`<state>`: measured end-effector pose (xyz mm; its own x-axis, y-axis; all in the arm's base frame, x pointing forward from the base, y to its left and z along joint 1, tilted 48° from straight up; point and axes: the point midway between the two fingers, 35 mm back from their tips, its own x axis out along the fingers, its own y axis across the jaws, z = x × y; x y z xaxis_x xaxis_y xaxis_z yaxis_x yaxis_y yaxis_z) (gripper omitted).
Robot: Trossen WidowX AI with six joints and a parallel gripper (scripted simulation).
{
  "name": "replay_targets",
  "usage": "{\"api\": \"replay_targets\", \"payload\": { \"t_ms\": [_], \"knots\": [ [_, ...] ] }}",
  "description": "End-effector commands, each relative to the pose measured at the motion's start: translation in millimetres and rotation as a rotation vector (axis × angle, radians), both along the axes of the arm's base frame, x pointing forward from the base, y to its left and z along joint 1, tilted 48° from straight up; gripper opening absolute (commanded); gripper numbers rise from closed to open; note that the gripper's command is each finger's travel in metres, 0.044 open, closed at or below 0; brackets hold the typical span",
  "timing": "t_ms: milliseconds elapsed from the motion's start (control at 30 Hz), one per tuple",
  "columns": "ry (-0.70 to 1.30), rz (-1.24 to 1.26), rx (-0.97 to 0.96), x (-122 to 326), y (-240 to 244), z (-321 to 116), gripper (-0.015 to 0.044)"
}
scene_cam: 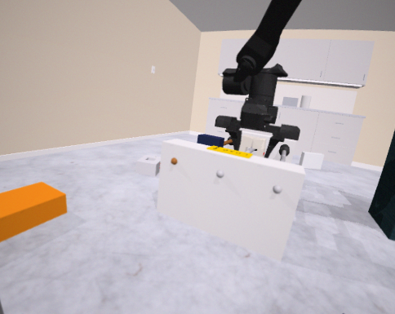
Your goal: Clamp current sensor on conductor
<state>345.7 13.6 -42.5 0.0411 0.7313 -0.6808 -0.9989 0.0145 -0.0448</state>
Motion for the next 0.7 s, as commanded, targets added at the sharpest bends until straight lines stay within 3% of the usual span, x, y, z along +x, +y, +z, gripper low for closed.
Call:
{"api": "replay_targets", "payload": {
  "t_ms": [0, 300, 567, 667],
  "knots": [
    [-0.001, 0.001, 0.0, 0.1, -0.2, 0.2, 0.0273],
    [-0.001, 0.001, 0.0, 0.1, -0.2, 0.2, 0.0213],
    [0.002, -0.003, 0.003, -0.3, -5.0, 4.6, 0.0003],
    [0.005, -0.002, 0.003, -1.0, -2.5, 2.9, 0.0]
  ]
}}
